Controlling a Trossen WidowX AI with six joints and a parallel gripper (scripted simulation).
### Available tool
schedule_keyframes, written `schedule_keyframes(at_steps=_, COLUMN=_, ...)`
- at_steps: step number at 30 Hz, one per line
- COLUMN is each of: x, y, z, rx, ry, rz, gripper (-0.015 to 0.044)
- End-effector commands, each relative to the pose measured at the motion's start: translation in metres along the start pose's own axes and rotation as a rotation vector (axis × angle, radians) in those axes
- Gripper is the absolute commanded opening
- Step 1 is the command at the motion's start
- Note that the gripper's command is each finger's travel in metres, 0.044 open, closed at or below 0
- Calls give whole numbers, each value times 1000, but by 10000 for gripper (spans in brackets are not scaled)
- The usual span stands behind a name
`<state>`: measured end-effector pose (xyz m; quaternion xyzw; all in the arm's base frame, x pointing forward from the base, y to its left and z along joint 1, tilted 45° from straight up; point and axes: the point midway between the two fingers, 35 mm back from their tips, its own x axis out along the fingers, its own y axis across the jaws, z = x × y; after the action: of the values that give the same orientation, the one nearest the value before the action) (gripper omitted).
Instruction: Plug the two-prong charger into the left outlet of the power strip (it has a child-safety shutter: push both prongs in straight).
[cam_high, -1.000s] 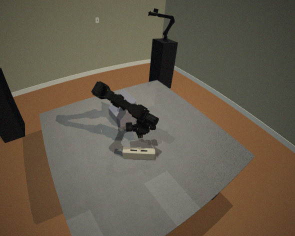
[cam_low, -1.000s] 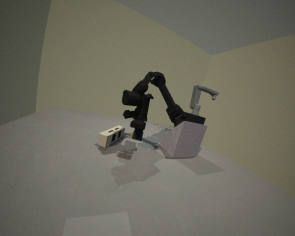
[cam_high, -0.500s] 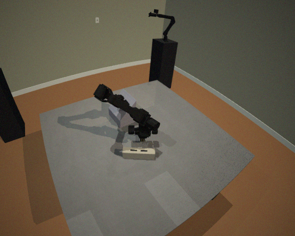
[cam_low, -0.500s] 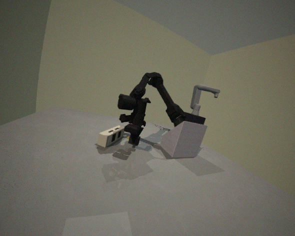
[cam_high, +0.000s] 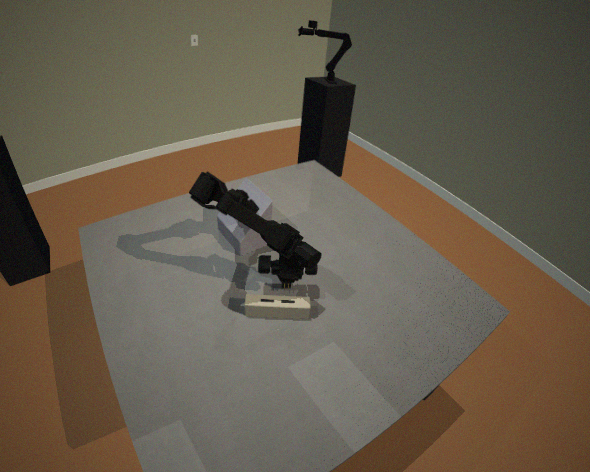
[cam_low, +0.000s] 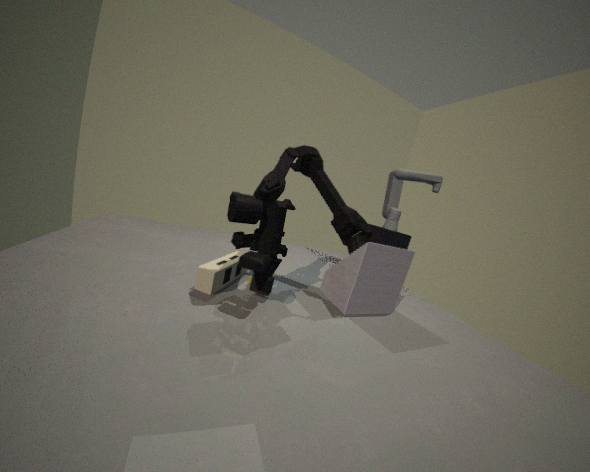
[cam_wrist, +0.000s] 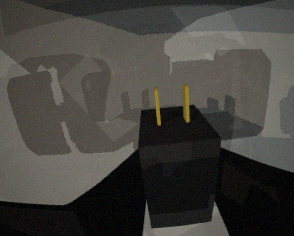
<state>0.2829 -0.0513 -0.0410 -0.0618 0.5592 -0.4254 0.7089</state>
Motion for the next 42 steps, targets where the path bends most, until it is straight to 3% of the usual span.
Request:
schedule_keyframes(at_steps=1, x=1, y=2, z=7, rx=-1, ry=-2, rz=-3, gripper=0)
schedule_keyframes(at_steps=42, x=5, y=4, z=44, rx=22, ry=-5, rz=-2, gripper=0)
